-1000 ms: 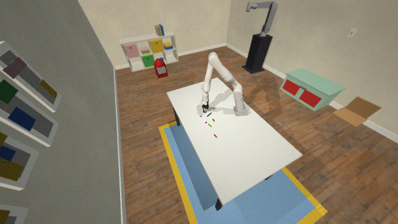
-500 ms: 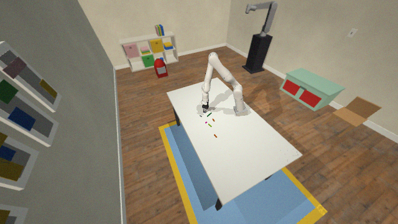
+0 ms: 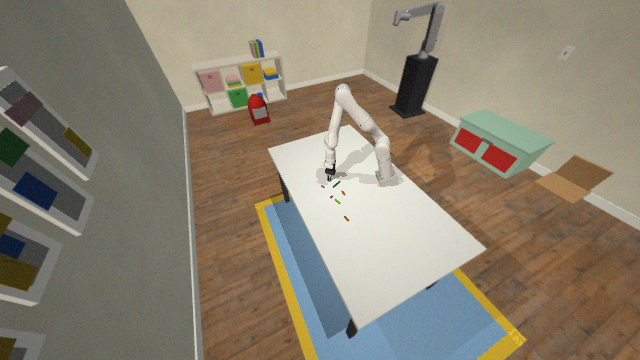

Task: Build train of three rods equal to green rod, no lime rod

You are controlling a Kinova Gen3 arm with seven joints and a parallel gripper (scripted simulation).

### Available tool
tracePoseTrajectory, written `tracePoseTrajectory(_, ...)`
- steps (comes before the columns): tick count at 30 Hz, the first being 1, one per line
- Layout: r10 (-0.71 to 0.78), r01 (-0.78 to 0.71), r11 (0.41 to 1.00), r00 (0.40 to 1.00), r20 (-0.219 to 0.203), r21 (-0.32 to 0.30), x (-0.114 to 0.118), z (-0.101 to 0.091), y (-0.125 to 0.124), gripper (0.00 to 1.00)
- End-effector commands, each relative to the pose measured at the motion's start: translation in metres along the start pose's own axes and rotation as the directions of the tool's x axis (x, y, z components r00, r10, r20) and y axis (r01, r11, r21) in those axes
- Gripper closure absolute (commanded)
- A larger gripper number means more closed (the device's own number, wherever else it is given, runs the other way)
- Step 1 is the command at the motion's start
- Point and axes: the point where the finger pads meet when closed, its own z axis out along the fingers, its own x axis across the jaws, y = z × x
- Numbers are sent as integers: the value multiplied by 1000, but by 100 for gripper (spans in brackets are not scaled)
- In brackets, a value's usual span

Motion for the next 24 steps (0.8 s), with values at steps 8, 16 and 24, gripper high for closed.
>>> tracePoseTrajectory(8, 0, 0, 1000, 1000, -1, 0, 0, 0, 0, 76)
tracePoseTrajectory(16, 0, 0, 1000, 1000, -1, 0, 0, 0, 0, 76)
tracePoseTrajectory(24, 0, 0, 1000, 1000, -1, 0, 0, -6, 0, 76)
